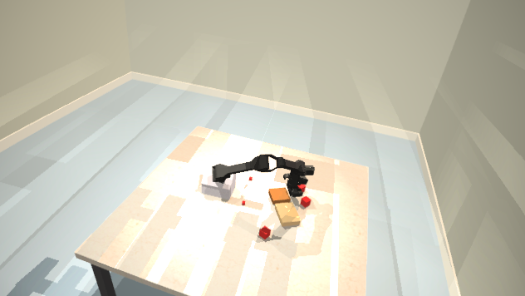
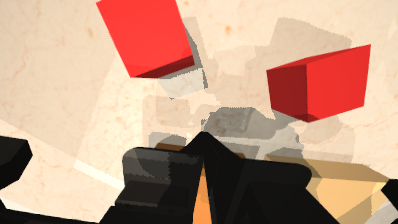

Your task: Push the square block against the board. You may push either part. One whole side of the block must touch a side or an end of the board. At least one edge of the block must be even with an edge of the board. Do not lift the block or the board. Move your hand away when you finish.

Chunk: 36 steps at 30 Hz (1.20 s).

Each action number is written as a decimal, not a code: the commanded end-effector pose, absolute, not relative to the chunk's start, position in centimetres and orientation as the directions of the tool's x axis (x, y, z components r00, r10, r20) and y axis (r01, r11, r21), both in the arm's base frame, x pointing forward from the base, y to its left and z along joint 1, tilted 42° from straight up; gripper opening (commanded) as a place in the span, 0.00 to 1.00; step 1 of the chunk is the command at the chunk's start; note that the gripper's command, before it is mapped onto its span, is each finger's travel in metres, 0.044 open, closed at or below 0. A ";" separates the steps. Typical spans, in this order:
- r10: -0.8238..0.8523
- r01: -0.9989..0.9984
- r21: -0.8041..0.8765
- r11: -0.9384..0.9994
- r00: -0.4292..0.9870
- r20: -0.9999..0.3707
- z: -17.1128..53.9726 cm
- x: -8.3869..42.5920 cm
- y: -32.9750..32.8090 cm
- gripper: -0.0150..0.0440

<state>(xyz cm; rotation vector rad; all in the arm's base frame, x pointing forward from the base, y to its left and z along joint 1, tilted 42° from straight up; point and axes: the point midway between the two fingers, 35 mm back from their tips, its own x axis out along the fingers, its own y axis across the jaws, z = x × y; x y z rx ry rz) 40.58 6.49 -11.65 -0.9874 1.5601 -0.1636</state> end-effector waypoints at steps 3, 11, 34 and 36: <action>-0.660 -0.489 -0.609 0.624 0.086 -0.746 -11.9 41.6 6.9 0.25; -0.660 -0.488 -0.610 0.625 0.087 -0.746 -12.2 42.7 7.4 0.25; -0.658 -0.483 -0.609 0.629 0.087 -0.748 -8.5 43.2 11.6 0.25; -0.657 -0.443 -0.620 0.647 0.087 -0.748 -8.6 42.9 11.7 0.25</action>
